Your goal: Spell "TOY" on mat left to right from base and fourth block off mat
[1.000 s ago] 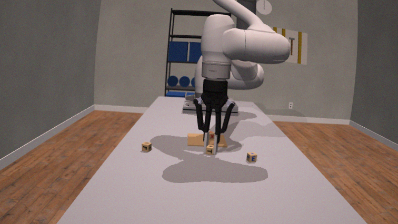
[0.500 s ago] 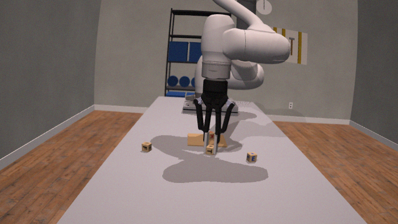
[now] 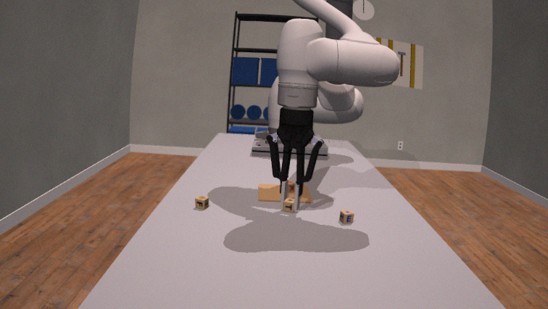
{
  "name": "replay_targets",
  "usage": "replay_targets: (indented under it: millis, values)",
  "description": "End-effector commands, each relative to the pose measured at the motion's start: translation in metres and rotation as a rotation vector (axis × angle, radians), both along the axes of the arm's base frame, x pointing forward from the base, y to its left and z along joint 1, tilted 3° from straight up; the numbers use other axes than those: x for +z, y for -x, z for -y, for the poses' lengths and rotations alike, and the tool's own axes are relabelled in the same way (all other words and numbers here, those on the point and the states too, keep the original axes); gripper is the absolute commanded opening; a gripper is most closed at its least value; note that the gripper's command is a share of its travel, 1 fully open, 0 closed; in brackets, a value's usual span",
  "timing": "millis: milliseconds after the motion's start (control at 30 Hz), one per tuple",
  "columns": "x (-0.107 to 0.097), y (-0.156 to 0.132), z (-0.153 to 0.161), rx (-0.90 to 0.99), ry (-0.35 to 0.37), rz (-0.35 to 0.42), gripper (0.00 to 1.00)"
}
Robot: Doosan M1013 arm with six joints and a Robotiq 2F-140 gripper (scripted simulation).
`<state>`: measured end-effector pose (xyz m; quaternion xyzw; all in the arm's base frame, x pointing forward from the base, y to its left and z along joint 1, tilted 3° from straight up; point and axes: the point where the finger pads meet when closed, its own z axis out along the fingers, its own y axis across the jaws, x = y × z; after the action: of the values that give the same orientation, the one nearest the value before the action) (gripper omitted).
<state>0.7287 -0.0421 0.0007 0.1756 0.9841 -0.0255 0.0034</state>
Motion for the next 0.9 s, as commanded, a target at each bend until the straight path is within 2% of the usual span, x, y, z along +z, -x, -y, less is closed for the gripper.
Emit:
replay_targets:
  millis: [0, 33, 100, 267, 400, 867]
  values:
    - [0.024, 0.000, 0.001, 0.002, 0.002, 0.001, 0.13]
    - [0.031, 0.000, 0.000, 0.002, 0.002, 0.001, 0.13]
    - [0.031, 0.000, 0.000, 0.002, 0.002, 0.001, 0.13]
    - [0.069, 0.000, -0.002, 0.002, 0.002, 0.001, 0.13]
    - [0.088, 0.000, -0.003, 0.002, 0.002, 0.001, 0.13]
    - [0.088, -0.001, -0.003, 0.024, 0.002, 0.000, 0.13]
